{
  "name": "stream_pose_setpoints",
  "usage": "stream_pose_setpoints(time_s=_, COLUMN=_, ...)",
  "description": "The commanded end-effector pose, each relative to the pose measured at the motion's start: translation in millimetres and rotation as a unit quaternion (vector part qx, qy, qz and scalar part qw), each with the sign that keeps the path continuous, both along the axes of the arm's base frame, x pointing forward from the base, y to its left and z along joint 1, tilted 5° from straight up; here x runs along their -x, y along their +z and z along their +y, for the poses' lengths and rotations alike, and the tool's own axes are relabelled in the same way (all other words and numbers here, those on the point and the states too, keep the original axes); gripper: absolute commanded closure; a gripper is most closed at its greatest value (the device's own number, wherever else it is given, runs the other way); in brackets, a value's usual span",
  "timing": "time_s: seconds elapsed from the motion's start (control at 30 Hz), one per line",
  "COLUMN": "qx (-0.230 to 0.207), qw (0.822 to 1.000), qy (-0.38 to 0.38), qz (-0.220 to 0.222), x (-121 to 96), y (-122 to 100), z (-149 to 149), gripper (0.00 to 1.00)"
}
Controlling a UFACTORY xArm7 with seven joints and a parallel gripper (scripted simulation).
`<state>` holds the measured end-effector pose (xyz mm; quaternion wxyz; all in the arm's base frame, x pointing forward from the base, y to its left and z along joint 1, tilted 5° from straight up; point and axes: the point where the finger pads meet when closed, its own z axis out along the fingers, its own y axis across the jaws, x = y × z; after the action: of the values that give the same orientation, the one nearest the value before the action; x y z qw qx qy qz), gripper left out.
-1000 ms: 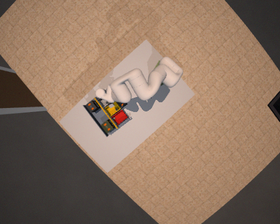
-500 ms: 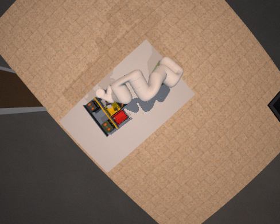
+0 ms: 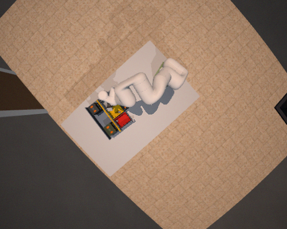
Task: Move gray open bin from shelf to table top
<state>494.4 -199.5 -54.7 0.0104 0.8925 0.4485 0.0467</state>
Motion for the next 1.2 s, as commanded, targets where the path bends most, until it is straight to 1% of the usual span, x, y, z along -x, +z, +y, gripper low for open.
stream_pose_setpoints(time_s=0.0, qx=-0.008, qw=0.994, qy=-0.104, qz=0.002, x=-1.3, y=1.7, z=-1.0, gripper=0.00)
stream_pose_setpoints(time_s=0.37, qx=-0.008, qw=0.994, qy=-0.104, qz=0.002, x=-1.3, y=1.7, z=-1.0, gripper=0.00)
stream_pose_setpoints(time_s=0.43, qx=-0.013, qw=0.989, qy=-0.151, qz=0.001, x=-1.4, y=1.7, z=-0.9, gripper=0.00)
stream_pose_setpoints(time_s=0.53, qx=-0.019, qw=0.974, qy=-0.227, qz=0.004, x=-1.3, y=1.7, z=-1.0, gripper=0.00)
stream_pose_setpoints(time_s=0.93, qx=-0.019, qw=0.974, qy=-0.227, qz=0.004, x=-1.3, y=1.7, z=-1.0, gripper=0.00)
stream_pose_setpoints(time_s=1.0, qx=-0.024, qw=0.962, qy=-0.272, qz=0.004, x=-1.3, y=1.7, z=-0.9, gripper=0.00)
stream_pose_setpoints(time_s=1.1, qx=-0.030, qw=0.938, qy=-0.346, qz=0.007, x=-1.3, y=1.7, z=-1.0, gripper=0.00)
stream_pose_setpoints(time_s=1.17, qx=-0.030, qw=0.938, qy=-0.346, qz=0.007, x=-1.3, y=1.7, z=-1.0, gripper=0.00)
